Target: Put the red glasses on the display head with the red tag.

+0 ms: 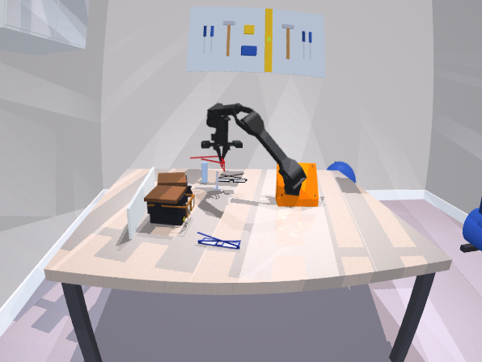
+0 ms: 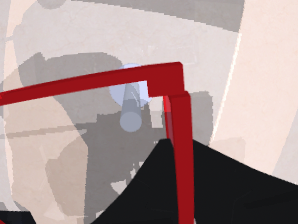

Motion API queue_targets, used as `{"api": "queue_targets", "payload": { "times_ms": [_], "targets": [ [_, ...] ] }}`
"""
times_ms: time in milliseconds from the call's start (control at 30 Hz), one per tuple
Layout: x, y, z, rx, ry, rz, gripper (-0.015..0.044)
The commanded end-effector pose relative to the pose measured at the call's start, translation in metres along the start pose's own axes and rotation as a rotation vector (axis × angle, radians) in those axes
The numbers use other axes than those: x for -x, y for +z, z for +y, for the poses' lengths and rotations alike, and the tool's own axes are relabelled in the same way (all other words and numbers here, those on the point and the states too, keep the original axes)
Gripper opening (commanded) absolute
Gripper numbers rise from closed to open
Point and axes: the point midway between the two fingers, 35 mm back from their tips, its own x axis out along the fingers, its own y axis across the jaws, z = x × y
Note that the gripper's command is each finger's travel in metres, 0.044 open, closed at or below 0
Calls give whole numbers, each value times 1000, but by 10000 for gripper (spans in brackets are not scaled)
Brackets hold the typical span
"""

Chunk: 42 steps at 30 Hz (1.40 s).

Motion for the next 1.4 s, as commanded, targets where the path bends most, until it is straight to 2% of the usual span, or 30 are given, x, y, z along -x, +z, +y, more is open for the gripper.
{"api": "queue_targets", "payload": {
  "times_ms": [0, 133, 333, 867, 1367],
  "targets": [
    [-2, 20, -15, -130, 1, 1, 0],
    [-6, 36, -28, -244, 1, 6, 0],
    [-10, 37, -28, -250, 1, 6, 0],
    [-66, 36, -28, -249, 2, 8, 0],
    [-67, 41, -38, -249, 2, 7, 0]
  ]
}}
